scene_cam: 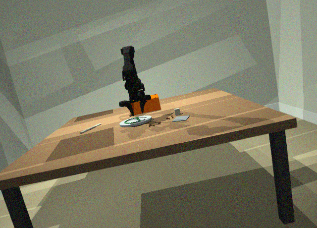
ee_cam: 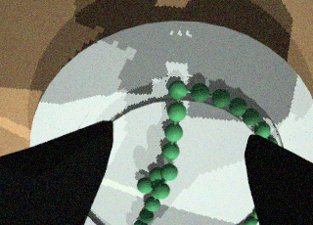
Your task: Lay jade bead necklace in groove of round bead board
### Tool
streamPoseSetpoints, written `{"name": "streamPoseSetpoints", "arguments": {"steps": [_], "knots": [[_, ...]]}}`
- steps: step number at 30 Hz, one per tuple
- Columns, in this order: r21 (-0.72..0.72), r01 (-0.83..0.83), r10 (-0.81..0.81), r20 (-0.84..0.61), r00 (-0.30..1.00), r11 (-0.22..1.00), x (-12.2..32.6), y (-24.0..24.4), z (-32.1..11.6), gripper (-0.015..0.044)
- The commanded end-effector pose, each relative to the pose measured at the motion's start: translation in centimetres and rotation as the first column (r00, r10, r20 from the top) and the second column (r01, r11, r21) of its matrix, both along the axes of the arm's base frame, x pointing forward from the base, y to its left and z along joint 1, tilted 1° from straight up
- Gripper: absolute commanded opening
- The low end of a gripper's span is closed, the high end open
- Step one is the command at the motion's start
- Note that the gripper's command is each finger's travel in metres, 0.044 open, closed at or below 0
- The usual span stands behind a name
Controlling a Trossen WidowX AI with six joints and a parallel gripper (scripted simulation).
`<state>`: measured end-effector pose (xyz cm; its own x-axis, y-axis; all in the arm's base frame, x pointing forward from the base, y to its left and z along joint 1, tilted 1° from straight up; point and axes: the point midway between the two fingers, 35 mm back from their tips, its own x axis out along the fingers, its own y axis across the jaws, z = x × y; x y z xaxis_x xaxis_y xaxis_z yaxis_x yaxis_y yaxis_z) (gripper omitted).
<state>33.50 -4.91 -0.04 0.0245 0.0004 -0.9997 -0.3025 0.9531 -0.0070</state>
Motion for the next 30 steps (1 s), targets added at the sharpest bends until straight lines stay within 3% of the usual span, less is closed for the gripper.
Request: {"name": "streamPoseSetpoints", "arguments": {"steps": [1, 30], "knots": [[0.003, -0.01, 0.01, -0.003, 1.0, 1.0, -0.1, 0.0, -0.9, 0.012], [0.003, -0.01, 0.01, -0.004, 1.0, 1.0, -0.1, 0.0, -3.7, 0.012]]}}
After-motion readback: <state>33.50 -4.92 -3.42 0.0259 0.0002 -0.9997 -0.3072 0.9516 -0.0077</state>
